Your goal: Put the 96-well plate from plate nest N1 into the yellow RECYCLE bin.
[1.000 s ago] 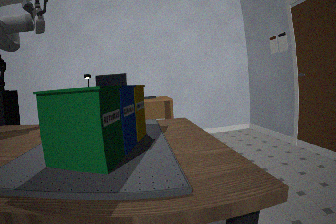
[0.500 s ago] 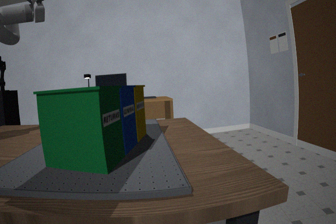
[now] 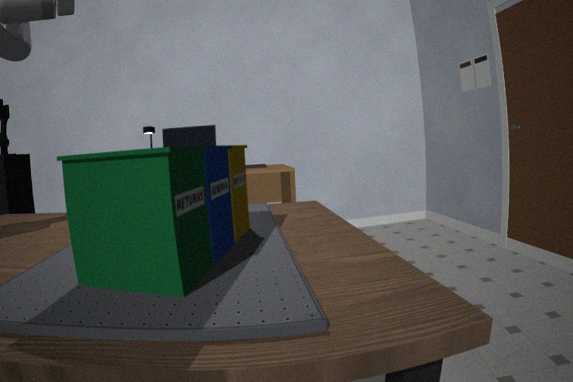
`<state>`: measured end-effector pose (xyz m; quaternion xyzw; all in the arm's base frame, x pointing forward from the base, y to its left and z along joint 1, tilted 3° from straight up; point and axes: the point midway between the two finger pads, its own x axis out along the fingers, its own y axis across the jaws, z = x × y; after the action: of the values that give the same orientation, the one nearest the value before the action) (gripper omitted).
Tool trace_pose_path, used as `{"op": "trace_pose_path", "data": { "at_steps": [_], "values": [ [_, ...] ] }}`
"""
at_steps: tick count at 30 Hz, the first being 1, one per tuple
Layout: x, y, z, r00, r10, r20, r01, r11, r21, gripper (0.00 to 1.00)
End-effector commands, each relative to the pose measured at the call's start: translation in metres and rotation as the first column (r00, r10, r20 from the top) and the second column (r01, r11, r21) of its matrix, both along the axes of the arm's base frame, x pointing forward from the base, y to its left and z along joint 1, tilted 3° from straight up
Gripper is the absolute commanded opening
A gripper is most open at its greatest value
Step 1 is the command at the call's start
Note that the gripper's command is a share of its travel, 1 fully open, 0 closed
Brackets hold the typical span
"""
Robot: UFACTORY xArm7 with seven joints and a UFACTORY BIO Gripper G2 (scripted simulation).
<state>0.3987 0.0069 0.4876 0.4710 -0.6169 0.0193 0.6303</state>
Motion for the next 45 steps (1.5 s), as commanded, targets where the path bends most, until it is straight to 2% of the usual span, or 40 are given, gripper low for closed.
{"op": "trace_pose_path", "data": {
  "at_steps": [1, 4, 7, 9, 11, 14, 17, 19, 21, 25, 26, 28, 31, 33, 36, 39, 42, 45],
  "values": [
    [-0.004, -0.001, 0.025, 0.999, -0.022, 0.034, 0.024, 0.997, -0.077, 0.37],
    [-0.005, -0.001, 0.03, 0.999, -0.022, 0.034, 0.024, 0.997, -0.076, 0.37],
    [-0.008, 0.003, 0.044, 0.997, -0.041, 0.058, 0.05, 0.986, -0.161, 0.37],
    [-0.009, 0.004, 0.052, 0.997, -0.041, 0.058, 0.05, 0.986, -0.161, 0.37],
    [-0.009, 0.004, 0.052, 0.997, -0.041, 0.058, 0.05, 0.986, -0.161, 0.37],
    [-0.011, 0.012, 0.065, 0.996, -0.058, 0.072, 0.074, 0.966, -0.247, 0.37],
    [-0.011, 0.014, 0.069, 0.996, -0.058, 0.072, 0.074, 0.966, -0.247, 0.37],
    [-0.011, 0.021, 0.075, 0.995, -0.068, 0.074, 0.088, 0.947, -0.31, 0.37],
    [-0.011, 0.021, 0.075, 0.995, -0.068, 0.074, 0.088, 0.947, -0.31, 0.37],
    [-0.008, 0.039, 0.084, 0.994, -0.089, 0.065, 0.108, 0.9, -0.422, 0.37],
    [-0.007, 0.042, 0.085, 0.994, -0.089, 0.065, 0.108, 0.9, -0.422, 0.37],
    [-0.007, 0.042, 0.085, 0.994, -0.089, 0.065, 0.108, 0.9, -0.422, 0.37],
    [-0.001, 0.056, 0.085, 0.993, -0.106, 0.045, 0.114, 0.855, -0.505, 0.37],
    [0.0, 0.058, 0.085, 0.993, -0.106, 0.045, 0.114, 0.855, -0.505, 0.37],
    [0.007, 0.07, 0.079, 0.992, -0.127, 0.014, 0.111, 0.805, -0.583, 0.37],
    [0.01, 0.074, 0.078, 0.992, -0.127, 0.014, 0.111, 0.804, -0.584, 0.37],
    [0.018, 0.083, 0.07, 0.988, -0.151, -0.026, 0.098, 0.751, -0.653, 0.37],
    [0.024, 0.09, 0.064, 0.988, -0.153, -0.028, 0.097, 0.748, -0.656, 0.37]
  ]
}}
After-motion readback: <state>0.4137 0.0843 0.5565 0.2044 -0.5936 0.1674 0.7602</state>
